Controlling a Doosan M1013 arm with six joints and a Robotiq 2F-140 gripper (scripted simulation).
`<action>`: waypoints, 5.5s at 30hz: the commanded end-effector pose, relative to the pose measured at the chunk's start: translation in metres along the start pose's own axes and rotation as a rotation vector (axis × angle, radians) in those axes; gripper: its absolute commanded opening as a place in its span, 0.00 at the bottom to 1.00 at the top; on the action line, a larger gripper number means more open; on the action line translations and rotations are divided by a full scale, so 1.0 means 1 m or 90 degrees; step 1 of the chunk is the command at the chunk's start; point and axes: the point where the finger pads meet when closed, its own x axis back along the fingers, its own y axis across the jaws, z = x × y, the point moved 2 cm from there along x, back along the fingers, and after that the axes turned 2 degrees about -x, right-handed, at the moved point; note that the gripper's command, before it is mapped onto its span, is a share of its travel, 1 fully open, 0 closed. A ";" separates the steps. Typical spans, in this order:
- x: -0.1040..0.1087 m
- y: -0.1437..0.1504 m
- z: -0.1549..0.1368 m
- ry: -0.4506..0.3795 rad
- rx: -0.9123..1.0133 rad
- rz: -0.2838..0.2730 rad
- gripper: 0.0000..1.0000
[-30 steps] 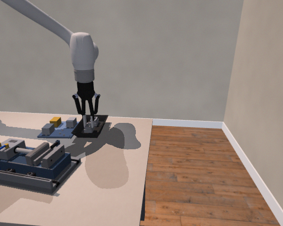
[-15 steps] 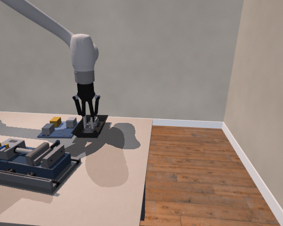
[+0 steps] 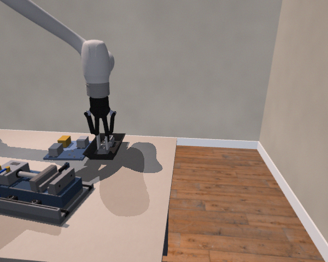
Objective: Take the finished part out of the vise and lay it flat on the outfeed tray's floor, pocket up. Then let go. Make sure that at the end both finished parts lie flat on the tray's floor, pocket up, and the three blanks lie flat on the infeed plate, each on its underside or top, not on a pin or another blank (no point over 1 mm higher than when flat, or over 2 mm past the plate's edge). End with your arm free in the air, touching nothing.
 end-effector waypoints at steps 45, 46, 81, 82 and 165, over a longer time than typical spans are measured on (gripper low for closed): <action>0.000 0.000 0.000 0.000 0.000 0.000 0.40; 0.000 0.000 0.000 0.000 0.000 0.000 0.40; 0.019 0.000 0.000 0.000 0.000 0.000 0.40; 0.023 0.000 0.000 0.000 0.000 0.000 0.40; 0.145 0.000 0.000 0.000 0.000 0.000 0.00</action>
